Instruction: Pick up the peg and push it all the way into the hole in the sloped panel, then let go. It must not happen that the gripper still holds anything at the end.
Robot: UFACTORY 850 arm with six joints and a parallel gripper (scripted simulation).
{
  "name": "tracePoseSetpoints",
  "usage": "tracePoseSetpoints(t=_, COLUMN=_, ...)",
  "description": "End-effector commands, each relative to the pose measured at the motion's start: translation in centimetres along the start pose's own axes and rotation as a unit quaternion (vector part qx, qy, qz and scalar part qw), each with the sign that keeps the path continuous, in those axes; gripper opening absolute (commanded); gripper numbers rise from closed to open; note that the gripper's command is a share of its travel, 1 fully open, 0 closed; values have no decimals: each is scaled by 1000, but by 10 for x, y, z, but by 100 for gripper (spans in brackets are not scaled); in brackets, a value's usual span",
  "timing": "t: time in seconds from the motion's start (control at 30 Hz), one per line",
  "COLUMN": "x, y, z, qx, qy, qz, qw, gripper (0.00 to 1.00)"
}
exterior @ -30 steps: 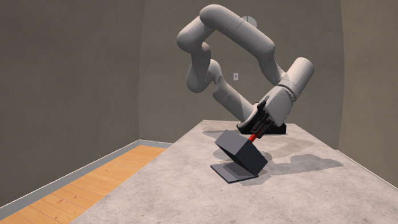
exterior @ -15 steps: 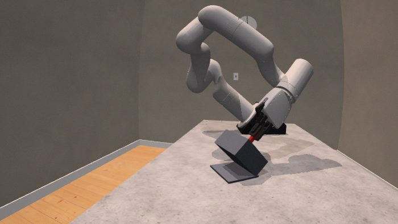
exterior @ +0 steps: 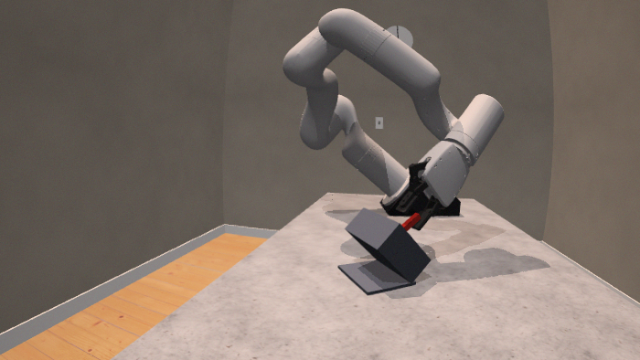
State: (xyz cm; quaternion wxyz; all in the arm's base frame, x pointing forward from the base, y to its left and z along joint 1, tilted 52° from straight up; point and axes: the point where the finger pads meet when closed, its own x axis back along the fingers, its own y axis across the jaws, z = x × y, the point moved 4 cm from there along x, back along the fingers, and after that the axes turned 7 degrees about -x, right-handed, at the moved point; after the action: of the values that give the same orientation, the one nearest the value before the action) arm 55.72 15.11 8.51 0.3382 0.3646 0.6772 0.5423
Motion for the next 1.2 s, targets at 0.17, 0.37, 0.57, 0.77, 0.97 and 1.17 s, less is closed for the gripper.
tracePoseSetpoints(t=0.17, x=1, y=1, z=1, qx=-1, qy=0, qz=0, qw=1000, gripper=98)
tracePoseSetpoints(t=0.37, x=1, y=1, z=1, qx=-1, qy=0, qz=0, qw=1000, gripper=100)
tracePoseSetpoints(t=0.57, x=8, y=1, z=1, qx=-1, qy=0, qz=0, qw=1000, gripper=100)
tracePoseSetpoints(t=0.77, x=27, y=1, z=2, qx=-1, qy=0, qz=0, qw=1000, gripper=100)
tracePoseSetpoints(t=0.97, x=47, y=1, z=2, qx=-1, qy=0, qz=-1, qw=1000, gripper=100)
tracePoseSetpoints(t=1.17, x=60, y=1, z=2, qx=-1, qy=0, qz=0, qw=1000, gripper=100)
